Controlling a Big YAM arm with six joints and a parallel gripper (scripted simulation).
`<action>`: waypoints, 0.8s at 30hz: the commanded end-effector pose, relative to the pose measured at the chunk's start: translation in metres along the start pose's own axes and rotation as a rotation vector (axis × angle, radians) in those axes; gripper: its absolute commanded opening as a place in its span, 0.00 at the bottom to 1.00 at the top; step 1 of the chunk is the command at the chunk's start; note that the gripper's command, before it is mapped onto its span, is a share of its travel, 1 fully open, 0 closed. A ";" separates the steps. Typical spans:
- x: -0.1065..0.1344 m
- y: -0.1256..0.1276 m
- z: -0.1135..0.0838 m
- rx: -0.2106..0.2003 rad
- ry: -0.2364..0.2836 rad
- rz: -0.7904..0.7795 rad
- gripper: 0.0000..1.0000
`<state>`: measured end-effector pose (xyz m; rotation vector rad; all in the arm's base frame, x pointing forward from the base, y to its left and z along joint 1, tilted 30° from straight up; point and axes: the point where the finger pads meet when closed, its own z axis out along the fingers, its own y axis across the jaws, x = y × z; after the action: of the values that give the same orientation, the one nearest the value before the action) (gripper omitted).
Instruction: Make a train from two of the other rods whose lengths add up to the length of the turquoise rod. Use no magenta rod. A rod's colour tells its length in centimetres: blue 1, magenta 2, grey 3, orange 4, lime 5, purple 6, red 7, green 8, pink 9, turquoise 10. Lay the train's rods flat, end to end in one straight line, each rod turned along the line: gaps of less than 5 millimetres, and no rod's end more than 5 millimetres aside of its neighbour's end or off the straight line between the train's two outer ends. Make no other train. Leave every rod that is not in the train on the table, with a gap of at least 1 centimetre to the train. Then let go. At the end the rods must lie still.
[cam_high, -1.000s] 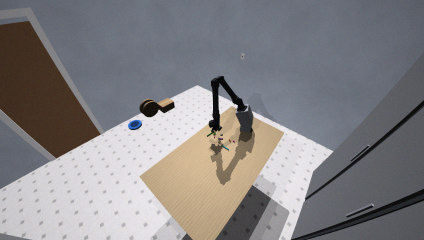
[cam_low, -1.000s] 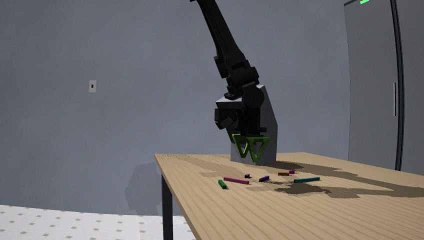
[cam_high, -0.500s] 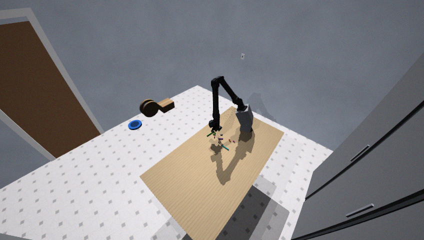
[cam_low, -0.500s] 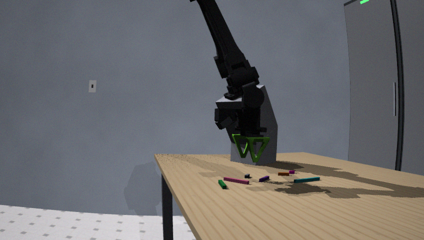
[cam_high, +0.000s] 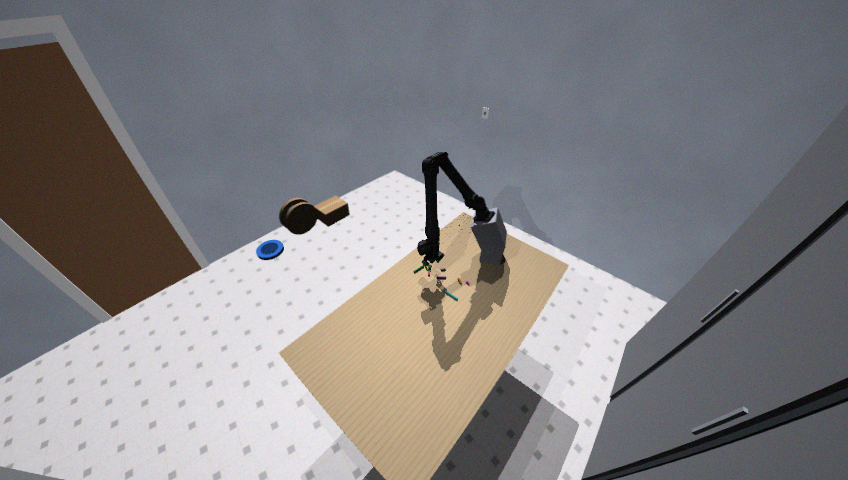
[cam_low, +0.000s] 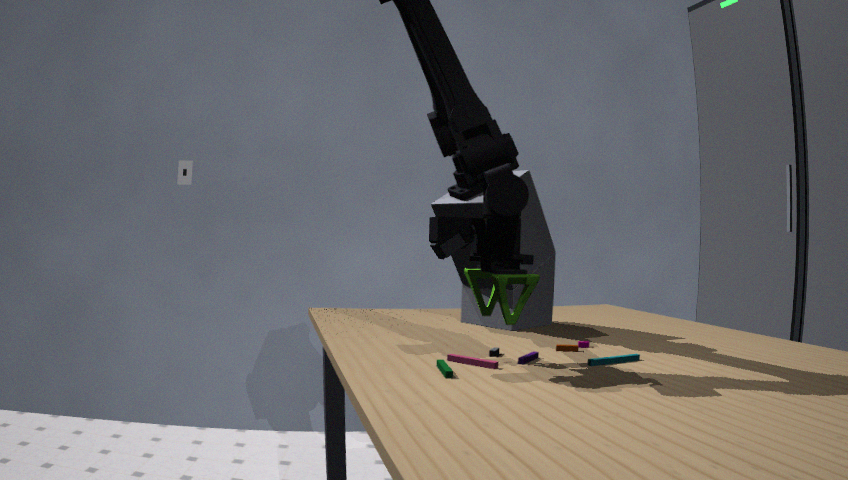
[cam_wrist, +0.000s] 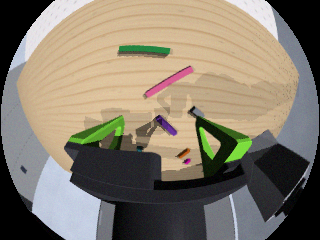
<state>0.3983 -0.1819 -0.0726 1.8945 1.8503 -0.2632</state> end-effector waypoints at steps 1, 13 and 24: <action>-0.001 0.010 -0.006 -0.026 -0.004 0.010 1.00; -0.015 0.011 -0.008 -0.028 -0.010 0.014 1.00; -0.029 0.000 -0.002 -0.001 0.009 -0.030 1.00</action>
<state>0.3951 -0.2240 -0.0500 1.9159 1.8073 -0.2604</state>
